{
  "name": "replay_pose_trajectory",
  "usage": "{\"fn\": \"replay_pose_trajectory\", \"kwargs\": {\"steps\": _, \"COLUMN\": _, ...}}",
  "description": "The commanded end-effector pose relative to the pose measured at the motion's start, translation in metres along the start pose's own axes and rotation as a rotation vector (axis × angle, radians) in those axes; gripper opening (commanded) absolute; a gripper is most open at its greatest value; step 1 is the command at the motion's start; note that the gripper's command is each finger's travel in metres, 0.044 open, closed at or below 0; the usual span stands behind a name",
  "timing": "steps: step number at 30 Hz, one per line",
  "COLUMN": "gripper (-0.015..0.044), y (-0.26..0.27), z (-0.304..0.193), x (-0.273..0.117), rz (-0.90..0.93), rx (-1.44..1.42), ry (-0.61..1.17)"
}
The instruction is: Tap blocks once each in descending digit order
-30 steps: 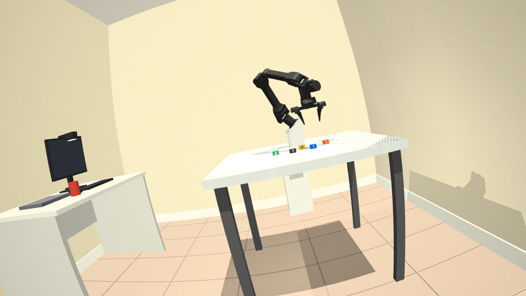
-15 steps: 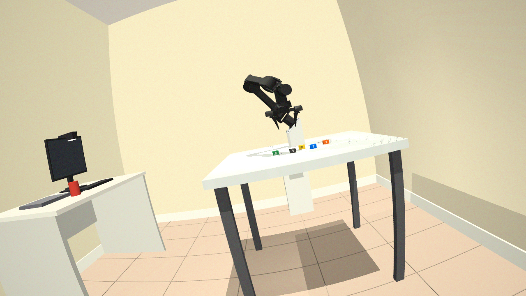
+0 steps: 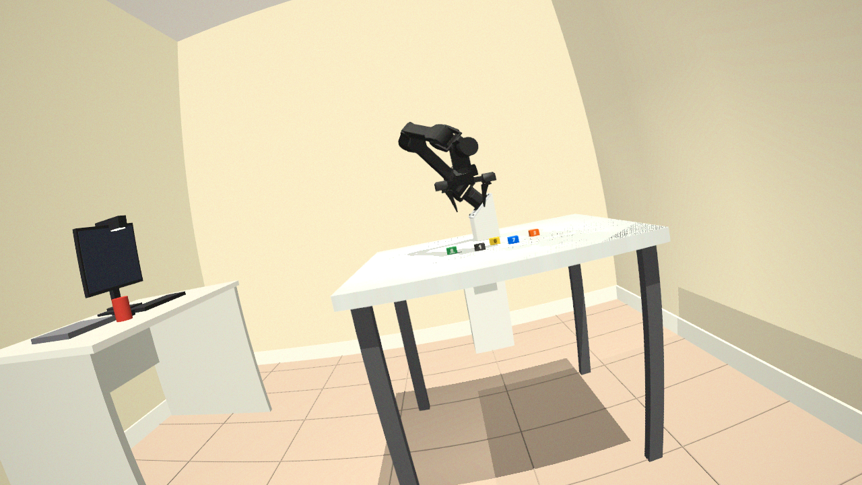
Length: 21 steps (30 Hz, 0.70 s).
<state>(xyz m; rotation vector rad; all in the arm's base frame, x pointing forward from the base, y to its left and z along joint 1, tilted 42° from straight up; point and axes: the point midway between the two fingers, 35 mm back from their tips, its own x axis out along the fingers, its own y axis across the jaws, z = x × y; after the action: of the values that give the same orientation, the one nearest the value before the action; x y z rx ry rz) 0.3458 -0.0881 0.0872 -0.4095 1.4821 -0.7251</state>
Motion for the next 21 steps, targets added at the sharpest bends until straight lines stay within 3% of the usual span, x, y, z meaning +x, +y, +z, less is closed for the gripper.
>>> {"fn": "replay_pose_trajectory", "kwargs": {"steps": 1, "gripper": 0.0400, "y": 0.029, "z": -0.002, "x": -0.001, "rz": 0.004, "rx": -0.006, "ry": -0.002}}
{"fn": "replay_pose_trajectory", "kwargs": {"steps": 6, "gripper": 0.0400, "y": 0.116, "z": -0.025, "x": -0.001, "rz": 0.004, "rx": -0.005, "ry": -0.001}}
{"fn": "replay_pose_trajectory", "kwargs": {"steps": 14, "gripper": 0.0400, "y": 0.121, "z": -0.028, "x": -0.001, "rz": 0.003, "rx": -0.005, "ry": -0.001}}
{"fn": "replay_pose_trajectory", "kwargs": {"steps": 21, "gripper": 0.0216, "y": 0.121, "z": -0.028, "x": 0.081, "rz": 0.000, "rx": -0.005, "ry": -0.002}}
